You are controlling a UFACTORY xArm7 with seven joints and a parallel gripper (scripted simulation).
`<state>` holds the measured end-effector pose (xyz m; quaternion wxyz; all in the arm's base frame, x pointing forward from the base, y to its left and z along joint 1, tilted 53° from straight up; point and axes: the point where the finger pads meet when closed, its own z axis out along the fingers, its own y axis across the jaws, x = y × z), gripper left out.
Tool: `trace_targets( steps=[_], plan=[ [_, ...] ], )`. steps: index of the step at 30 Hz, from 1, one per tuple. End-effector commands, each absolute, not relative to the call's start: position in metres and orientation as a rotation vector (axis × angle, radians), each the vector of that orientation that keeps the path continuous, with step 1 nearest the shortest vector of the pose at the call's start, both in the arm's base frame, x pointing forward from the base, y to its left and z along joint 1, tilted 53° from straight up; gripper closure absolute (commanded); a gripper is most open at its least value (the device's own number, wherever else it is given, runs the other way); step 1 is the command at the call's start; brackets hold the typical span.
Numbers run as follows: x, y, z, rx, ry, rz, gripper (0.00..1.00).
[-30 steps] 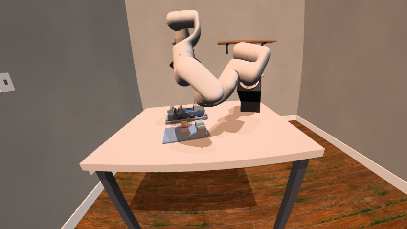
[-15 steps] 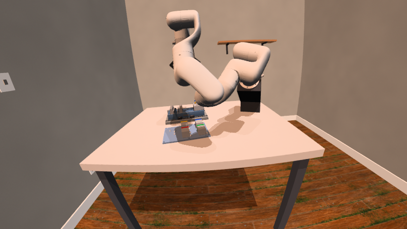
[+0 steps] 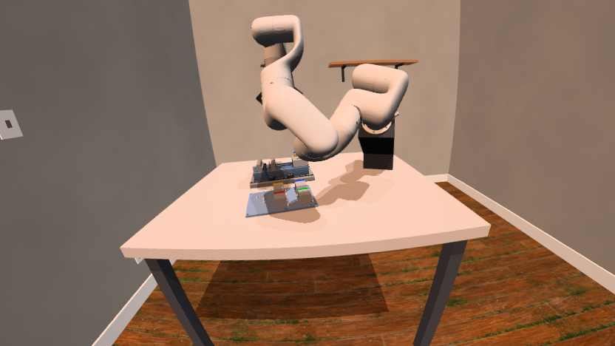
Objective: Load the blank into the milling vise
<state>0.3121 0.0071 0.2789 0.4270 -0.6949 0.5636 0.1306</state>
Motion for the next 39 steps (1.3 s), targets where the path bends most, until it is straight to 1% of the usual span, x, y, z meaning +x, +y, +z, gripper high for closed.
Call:
trace_targets(
  steps=[1, 11, 18, 28, 35, 39],
  plan=[
    [0.312, 0.007, 0.279, -1.735, 1.408, 0.324, 0.24],
    [0.312, 0.049, 0.253, -1.731, 1.414, 0.327, 0.24],
    [0.312, 0.049, 0.253, -1.731, 1.414, 0.327, 0.24],
    [0.312, 0.091, 0.228, -1.731, 1.414, 0.327, 0.24],
    [0.312, 0.091, 0.228, -1.731, 1.414, 0.327, 0.24],
    [0.312, 0.106, 0.219, -1.733, 1.412, 0.33, 0.24]
  ],
)
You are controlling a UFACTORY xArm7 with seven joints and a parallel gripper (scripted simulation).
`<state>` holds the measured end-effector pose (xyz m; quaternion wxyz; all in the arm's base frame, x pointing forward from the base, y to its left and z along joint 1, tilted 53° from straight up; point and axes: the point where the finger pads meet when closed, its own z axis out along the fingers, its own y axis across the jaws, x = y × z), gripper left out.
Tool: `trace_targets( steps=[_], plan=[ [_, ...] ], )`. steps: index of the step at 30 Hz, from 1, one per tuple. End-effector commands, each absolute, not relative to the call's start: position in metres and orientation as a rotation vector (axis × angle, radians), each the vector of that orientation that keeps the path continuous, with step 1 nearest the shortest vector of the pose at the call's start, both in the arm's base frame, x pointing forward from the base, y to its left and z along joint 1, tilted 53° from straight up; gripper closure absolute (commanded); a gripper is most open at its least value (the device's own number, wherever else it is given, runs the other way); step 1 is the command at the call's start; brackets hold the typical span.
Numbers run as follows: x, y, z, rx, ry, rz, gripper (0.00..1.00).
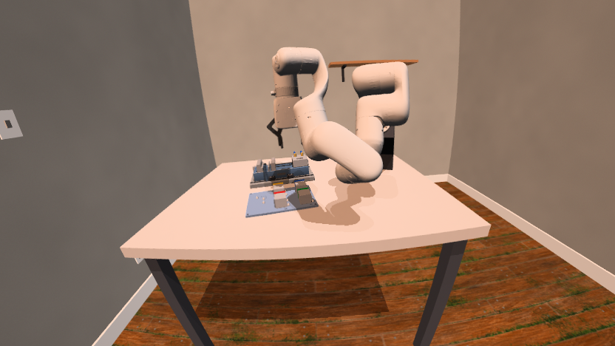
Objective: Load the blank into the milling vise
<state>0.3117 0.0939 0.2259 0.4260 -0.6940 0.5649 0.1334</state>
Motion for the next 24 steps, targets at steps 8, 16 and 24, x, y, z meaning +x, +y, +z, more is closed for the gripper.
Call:
trace_targets(
  steps=[8, 16, 24],
  plan=[
    [0.312, 0.132, 0.203, -1.731, 1.414, 0.327, 0.24],
    [0.312, 0.145, 0.195, -1.734, 1.411, 0.333, 0.24],
    [0.313, 0.18, 0.173, -1.73, 1.414, 0.327, 0.24]
  ],
)
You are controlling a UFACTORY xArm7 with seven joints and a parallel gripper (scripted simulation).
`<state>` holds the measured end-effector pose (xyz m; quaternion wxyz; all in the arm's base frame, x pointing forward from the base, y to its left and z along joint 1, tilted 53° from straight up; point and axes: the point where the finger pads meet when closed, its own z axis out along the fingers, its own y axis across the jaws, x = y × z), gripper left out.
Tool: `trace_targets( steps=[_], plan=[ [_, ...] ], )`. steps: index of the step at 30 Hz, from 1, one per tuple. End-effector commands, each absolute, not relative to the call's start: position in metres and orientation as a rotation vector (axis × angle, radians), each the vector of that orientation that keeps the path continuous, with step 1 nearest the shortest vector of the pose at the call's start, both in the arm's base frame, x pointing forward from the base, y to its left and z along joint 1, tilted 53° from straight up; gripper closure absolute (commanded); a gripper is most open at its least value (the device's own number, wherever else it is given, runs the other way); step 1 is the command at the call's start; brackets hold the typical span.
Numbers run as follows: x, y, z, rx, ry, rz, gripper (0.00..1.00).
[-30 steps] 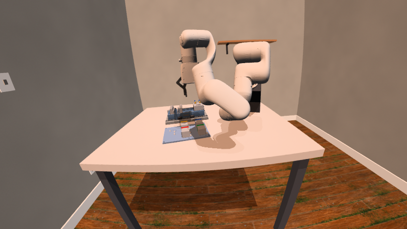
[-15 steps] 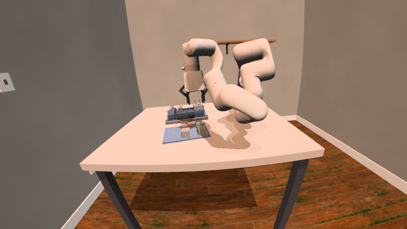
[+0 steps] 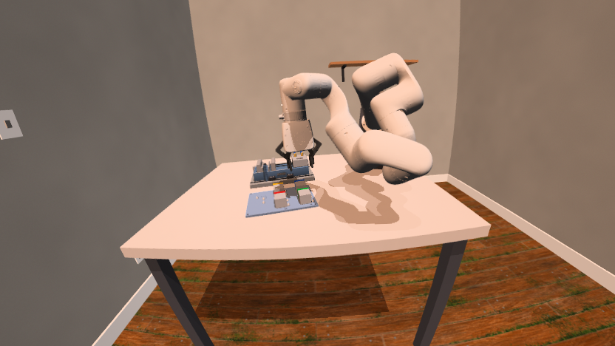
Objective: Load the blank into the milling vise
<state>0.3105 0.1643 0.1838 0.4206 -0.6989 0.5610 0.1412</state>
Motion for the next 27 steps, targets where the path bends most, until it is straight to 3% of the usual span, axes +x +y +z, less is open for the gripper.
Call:
trace_targets(
  steps=[1, 27],
  plan=[
    [0.3129, 0.1803, 0.1727, -1.73, 1.414, 0.327, 0.24],
    [0.3133, 0.1863, 0.1685, -1.73, 1.414, 0.328, 0.24]
  ],
)
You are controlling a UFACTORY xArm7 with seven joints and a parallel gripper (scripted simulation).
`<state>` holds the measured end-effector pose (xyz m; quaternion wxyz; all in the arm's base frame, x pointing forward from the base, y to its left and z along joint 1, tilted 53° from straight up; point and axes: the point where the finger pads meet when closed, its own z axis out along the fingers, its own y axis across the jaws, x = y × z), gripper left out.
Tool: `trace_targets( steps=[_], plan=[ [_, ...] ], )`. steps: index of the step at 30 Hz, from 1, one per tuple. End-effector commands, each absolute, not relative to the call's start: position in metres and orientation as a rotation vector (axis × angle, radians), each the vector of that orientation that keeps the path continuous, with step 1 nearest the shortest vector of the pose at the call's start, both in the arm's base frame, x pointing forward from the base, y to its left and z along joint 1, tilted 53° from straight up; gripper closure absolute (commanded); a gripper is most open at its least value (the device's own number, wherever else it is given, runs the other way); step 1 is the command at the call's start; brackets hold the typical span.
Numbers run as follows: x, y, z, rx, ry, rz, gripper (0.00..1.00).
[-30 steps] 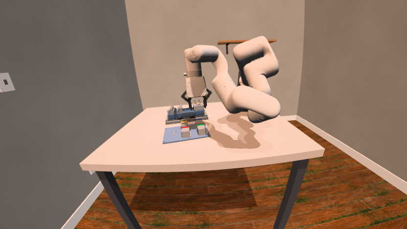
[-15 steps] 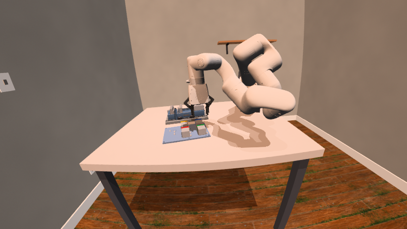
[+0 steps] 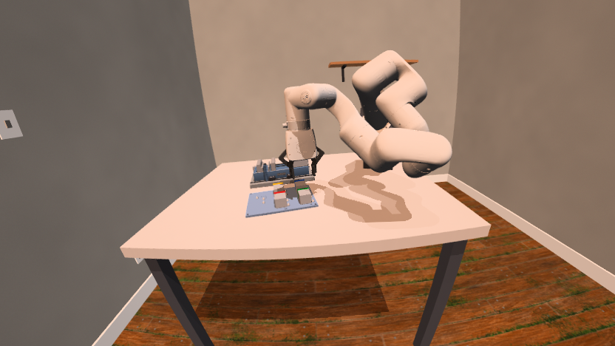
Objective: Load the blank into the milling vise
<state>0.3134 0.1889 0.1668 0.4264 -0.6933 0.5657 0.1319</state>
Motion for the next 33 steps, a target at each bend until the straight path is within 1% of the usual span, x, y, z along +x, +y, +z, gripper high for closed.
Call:
trace_targets(
  steps=[1, 33],
  plan=[
    [0.3133, 0.1856, 0.169, -1.73, 1.414, 0.328, 0.24],
    [0.3128, 0.1778, 0.1742, -1.73, 1.414, 0.327, 0.24]
  ],
)
